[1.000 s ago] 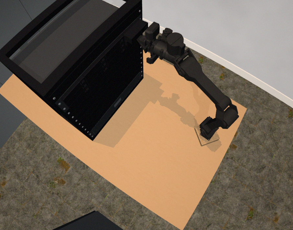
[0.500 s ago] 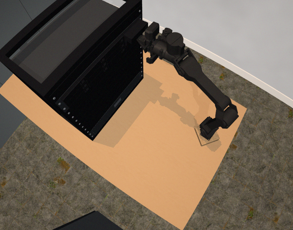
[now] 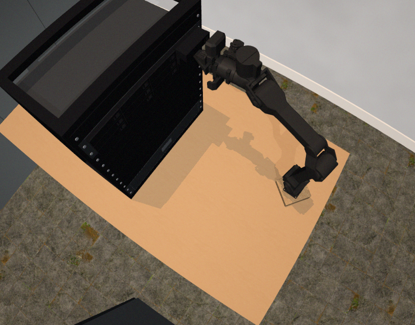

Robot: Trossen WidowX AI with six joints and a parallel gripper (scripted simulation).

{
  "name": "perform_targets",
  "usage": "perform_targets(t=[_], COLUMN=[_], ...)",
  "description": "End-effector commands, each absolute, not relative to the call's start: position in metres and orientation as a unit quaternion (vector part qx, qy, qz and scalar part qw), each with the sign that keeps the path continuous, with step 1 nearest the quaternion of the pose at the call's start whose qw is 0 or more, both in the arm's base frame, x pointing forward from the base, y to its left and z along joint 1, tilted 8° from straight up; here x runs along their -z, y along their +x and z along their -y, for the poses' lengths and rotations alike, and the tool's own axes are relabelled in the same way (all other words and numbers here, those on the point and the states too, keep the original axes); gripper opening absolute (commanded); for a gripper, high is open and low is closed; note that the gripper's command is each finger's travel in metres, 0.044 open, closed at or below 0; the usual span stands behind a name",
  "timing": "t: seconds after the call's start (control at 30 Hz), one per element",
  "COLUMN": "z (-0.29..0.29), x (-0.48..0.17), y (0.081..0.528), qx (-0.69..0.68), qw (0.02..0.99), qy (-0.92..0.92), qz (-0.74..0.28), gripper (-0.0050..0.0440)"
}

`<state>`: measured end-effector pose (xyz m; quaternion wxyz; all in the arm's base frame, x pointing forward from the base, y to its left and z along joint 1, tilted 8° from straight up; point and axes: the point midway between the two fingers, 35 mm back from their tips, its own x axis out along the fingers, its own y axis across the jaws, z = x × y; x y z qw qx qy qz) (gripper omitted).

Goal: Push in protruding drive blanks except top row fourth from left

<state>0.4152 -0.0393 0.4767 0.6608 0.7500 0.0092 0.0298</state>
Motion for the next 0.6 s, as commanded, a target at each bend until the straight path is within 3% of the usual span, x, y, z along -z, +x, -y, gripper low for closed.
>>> perform_targets(t=[0.0, 0.57], z=[0.0388, 0.0386], x=[-0.4973, -0.5002], y=[0.4084, 0.4109], qx=[-0.047, -0.047], qw=[0.665, 0.665], qy=[0.745, 0.745], qz=[0.011, 0.011], gripper=[0.0000, 0.0000])
